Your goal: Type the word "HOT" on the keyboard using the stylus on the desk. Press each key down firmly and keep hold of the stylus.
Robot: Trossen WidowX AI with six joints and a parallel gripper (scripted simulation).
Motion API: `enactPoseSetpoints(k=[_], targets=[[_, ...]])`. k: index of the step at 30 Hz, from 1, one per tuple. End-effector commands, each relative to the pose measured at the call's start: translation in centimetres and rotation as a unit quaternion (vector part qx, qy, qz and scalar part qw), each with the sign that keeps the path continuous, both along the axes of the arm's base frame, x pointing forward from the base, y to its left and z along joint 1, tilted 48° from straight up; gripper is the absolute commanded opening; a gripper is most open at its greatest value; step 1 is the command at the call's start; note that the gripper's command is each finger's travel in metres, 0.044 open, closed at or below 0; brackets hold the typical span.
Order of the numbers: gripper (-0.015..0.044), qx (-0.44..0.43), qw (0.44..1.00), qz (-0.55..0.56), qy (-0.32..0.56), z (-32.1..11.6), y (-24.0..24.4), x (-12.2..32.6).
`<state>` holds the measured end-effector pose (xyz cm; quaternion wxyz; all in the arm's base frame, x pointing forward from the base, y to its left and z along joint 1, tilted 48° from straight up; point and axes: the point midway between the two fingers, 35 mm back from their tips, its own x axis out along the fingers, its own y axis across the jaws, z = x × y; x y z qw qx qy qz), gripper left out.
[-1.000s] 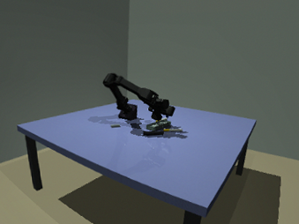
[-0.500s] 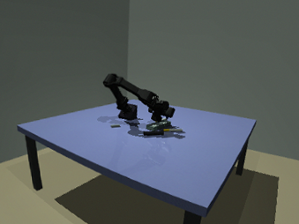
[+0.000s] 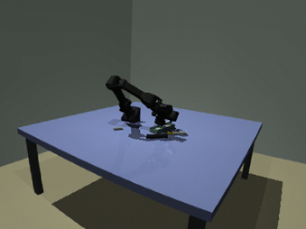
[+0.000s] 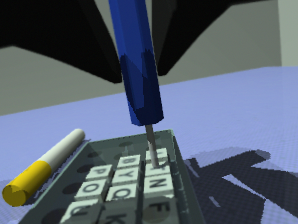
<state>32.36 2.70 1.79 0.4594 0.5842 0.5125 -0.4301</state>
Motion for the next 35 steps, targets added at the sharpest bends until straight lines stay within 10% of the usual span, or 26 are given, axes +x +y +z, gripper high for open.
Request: enactPoseSetpoints(k=[1,35], targets=[[0.0081,0.002,1.0,0.002,0.0,-0.2,-0.1,0.0],[0.0081,0.003,1.0,0.002,0.0,2.3,2.6,-0.1]])
